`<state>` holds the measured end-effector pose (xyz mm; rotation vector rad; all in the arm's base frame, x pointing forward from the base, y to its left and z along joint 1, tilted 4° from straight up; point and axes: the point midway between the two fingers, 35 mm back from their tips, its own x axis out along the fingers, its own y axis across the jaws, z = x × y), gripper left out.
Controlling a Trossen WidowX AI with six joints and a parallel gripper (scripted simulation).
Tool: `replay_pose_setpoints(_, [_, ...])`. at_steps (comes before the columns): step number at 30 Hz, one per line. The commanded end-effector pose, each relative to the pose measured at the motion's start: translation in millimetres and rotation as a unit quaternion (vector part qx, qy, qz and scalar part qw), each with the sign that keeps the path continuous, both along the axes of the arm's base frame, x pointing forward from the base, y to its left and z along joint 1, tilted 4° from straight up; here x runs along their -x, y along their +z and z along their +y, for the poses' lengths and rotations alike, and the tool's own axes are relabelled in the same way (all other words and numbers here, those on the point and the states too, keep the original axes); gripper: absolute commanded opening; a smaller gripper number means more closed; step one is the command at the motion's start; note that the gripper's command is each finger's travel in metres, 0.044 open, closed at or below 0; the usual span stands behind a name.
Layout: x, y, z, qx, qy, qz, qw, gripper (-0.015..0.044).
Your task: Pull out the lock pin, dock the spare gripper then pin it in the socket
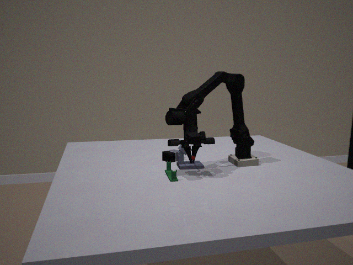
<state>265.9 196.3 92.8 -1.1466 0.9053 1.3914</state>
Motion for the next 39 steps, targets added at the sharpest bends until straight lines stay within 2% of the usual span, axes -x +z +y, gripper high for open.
replay_pose_setpoints(1, [-1,0,3,0.002,-0.001,-0.001,1.0,0.0])
replay_pose_setpoints(39, [5,15,31,0.003,-0.001,0.0,1.0,0.0])
